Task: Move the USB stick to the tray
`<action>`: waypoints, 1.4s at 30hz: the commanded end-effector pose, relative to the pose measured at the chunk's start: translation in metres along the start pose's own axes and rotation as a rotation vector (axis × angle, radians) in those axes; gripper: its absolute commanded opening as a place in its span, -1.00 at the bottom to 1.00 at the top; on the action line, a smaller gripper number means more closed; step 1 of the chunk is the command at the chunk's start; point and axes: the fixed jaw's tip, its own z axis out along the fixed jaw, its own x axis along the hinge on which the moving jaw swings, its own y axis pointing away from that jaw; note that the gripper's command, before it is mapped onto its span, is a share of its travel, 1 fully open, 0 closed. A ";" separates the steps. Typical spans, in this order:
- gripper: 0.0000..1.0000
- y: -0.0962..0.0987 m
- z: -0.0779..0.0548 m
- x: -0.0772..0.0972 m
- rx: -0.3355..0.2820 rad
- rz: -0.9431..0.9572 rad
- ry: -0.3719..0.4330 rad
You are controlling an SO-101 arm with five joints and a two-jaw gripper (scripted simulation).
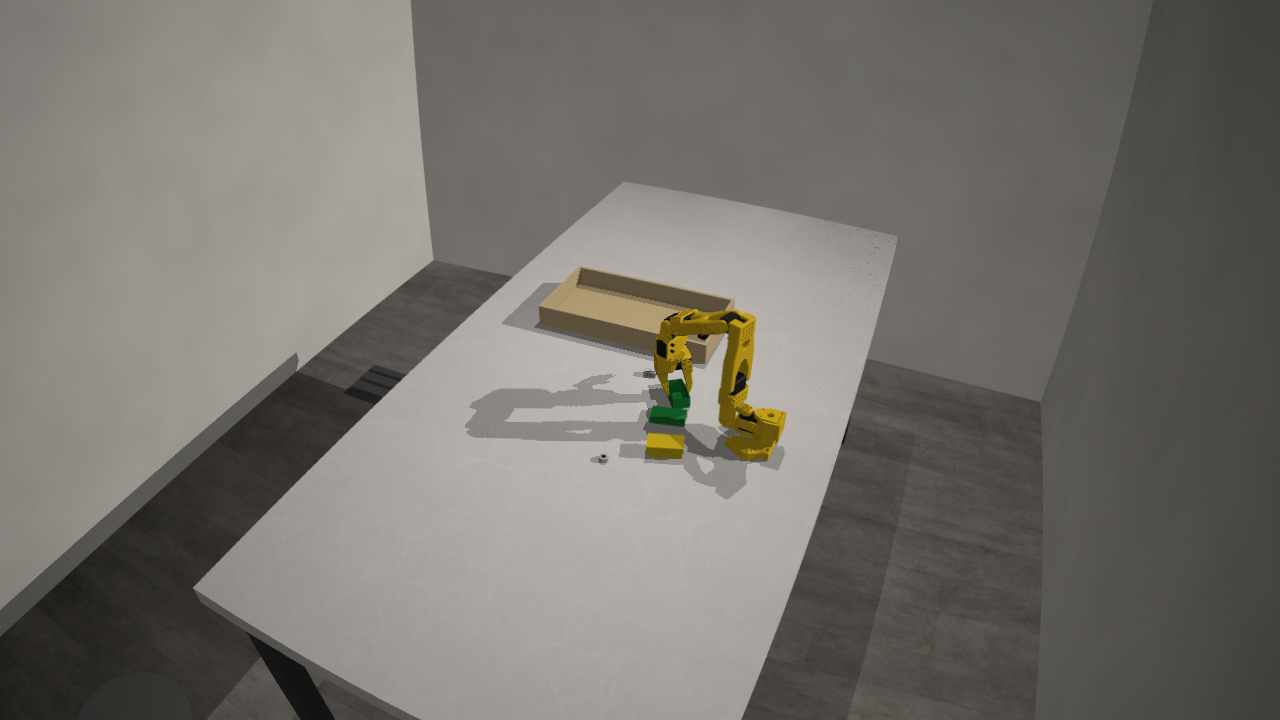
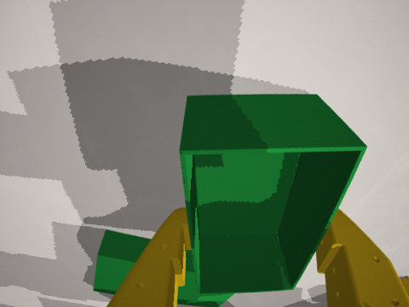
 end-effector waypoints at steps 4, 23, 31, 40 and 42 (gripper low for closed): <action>-0.56 0.004 -0.002 -0.002 -0.018 0.004 -0.024; -0.53 0.004 -0.002 -0.002 -0.018 0.004 -0.024; -0.49 0.004 -0.002 -0.002 -0.018 0.004 -0.024; -0.44 0.004 -0.002 -0.002 -0.018 0.004 -0.024; -0.43 0.004 -0.002 -0.002 -0.018 0.004 -0.024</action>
